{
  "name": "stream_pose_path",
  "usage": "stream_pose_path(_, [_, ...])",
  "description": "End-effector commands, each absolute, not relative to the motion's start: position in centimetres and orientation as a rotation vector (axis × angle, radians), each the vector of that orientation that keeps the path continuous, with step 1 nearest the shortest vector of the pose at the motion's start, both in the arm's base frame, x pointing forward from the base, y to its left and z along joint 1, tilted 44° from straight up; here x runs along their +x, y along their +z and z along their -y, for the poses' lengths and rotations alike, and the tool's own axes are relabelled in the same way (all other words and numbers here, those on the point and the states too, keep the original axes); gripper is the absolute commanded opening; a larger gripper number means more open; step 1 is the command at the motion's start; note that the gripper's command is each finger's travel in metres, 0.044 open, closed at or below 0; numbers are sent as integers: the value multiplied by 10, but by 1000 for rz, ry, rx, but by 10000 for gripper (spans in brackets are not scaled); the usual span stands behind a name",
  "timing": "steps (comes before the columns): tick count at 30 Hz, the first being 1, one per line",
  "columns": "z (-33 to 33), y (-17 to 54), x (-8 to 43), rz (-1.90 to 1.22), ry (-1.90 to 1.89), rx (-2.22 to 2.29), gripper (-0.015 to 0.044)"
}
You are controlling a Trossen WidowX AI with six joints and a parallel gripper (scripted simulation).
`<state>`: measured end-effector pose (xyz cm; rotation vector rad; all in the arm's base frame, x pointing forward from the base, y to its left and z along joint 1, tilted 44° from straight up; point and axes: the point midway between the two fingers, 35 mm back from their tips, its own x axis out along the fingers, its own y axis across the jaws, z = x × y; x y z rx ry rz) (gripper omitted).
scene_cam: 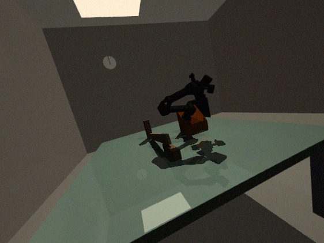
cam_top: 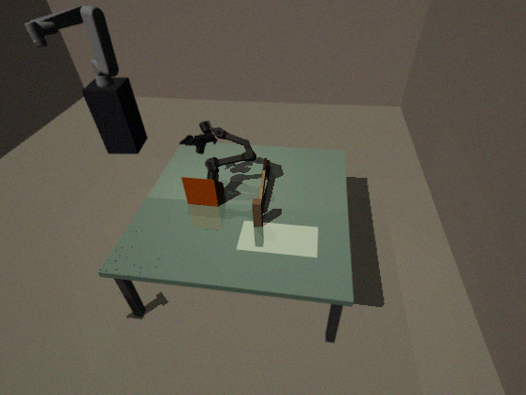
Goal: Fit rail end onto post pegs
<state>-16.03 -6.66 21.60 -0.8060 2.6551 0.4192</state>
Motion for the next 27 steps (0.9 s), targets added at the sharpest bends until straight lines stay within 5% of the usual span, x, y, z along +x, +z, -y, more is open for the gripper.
stream_pose_path(1, [66,216,-161,-2657,420,-800,426])
stream_pose_path(27, [-122,229,-182,-2221,1251,-34,440])
